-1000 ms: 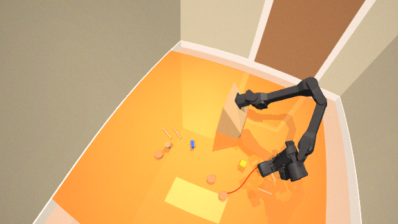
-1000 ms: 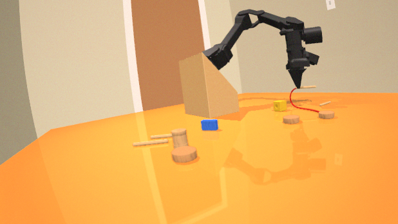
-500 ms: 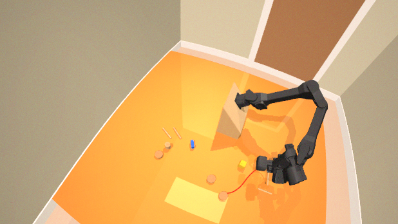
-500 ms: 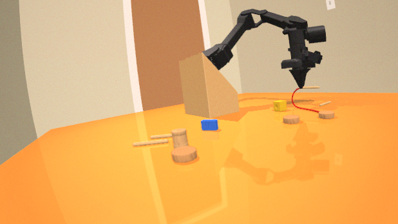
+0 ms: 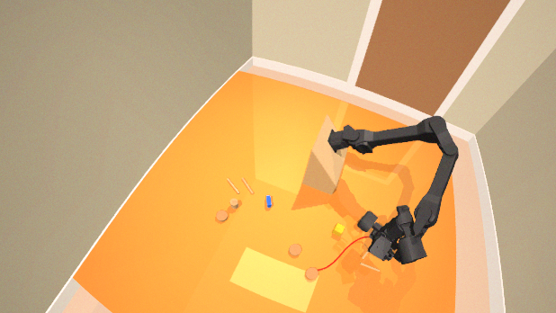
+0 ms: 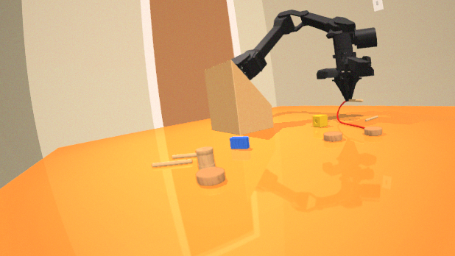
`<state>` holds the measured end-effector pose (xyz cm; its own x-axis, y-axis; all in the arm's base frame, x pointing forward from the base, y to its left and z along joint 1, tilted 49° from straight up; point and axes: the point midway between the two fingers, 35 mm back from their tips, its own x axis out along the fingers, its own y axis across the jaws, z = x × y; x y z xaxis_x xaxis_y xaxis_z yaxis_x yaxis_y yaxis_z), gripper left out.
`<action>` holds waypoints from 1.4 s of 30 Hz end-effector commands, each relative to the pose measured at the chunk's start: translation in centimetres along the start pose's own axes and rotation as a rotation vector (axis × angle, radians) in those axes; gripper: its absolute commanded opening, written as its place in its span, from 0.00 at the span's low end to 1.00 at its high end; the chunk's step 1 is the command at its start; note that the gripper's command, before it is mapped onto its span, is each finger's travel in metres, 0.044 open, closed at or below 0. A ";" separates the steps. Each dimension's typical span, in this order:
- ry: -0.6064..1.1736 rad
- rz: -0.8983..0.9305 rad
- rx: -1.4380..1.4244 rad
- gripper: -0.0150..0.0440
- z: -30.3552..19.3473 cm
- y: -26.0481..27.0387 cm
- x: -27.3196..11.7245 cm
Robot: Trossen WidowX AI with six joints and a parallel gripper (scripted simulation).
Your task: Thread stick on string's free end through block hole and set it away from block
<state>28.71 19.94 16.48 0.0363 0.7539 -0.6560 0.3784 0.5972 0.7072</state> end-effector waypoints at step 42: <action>0.007 0.004 1.307 0.25 3.6 0.9 0.1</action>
<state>32.31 19.34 15.81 0.0370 0.7564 -0.6531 0.9927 -0.1030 -0.0631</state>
